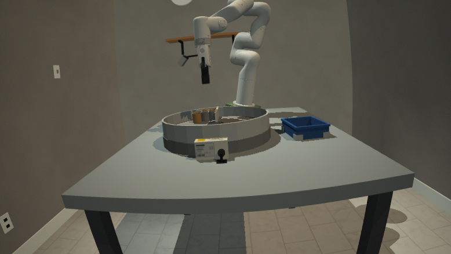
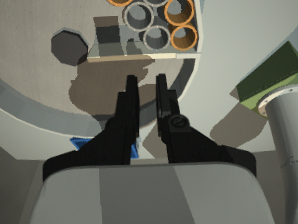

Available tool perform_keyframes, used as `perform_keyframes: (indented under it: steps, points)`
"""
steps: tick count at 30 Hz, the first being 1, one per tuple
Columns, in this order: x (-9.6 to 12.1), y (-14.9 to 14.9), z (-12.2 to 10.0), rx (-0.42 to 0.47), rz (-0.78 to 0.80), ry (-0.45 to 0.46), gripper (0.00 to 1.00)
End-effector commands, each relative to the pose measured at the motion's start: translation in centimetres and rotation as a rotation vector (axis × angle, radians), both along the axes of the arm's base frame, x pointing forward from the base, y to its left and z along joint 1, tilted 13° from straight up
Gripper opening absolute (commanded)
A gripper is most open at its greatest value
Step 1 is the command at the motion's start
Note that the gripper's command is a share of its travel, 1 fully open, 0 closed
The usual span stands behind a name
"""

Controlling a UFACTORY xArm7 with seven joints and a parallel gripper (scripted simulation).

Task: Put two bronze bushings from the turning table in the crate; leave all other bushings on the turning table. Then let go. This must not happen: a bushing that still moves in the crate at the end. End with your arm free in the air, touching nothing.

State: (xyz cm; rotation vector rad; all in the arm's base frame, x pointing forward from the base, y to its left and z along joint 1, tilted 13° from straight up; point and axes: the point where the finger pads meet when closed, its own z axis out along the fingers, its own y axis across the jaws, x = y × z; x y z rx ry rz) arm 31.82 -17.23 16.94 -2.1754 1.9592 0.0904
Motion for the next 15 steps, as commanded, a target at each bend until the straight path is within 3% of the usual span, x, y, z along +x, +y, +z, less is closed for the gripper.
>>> perform_keyframes:
  steps: [1, 15]
  points:
    - [0.09, -0.1, 0.14, -0.002, -0.001, -0.003, 0.15]
    - [0.09, -0.1, 0.14, -0.002, -0.001, -0.003, 0.15]
